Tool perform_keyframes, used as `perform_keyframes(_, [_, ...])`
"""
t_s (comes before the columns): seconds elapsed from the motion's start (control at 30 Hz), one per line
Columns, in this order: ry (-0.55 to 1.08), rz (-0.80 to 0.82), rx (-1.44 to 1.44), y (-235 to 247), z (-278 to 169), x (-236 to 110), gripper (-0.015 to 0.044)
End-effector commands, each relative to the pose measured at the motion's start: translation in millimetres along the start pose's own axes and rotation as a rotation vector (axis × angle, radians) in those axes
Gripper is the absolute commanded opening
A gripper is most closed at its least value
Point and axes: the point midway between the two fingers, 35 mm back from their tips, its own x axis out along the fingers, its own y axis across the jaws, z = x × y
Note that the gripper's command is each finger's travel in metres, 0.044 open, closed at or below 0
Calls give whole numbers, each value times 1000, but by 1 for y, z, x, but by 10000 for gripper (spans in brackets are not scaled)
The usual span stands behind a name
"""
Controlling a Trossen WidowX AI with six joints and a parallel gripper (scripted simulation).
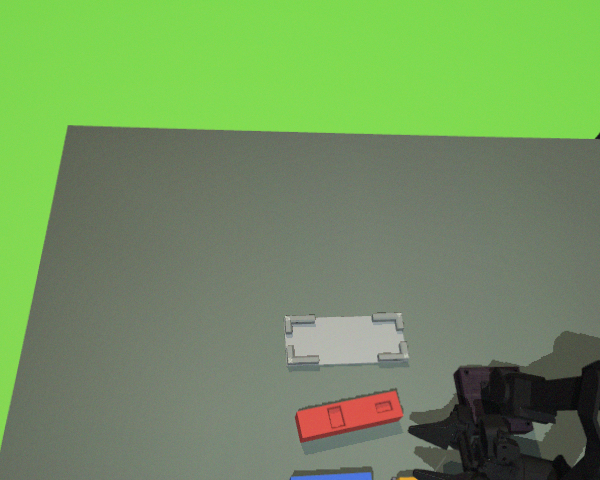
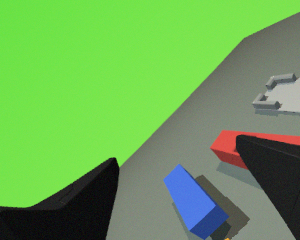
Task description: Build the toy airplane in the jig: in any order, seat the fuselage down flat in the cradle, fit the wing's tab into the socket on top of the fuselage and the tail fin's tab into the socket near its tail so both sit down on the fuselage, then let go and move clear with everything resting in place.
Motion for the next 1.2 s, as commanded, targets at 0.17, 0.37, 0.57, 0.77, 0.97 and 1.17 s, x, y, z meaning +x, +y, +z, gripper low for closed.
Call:
perform_keyframes(0.17, [-199,-291,493,-28,13,17,440])
perform_keyframes(0.37, [-755,-633,1326,-69,21,27,440])
perform_keyframes(0.57, [-1566,-716,2044,-85,15,34,440])
perform_keyframes(0.77, [-2463,-548,2438,-77,13,59,440])
perform_keyframes(0.97, [-3346,-138,2415,-62,25,91,440])
perform_keyframes(1.17, [-4004,339,2012,-50,42,115,440])
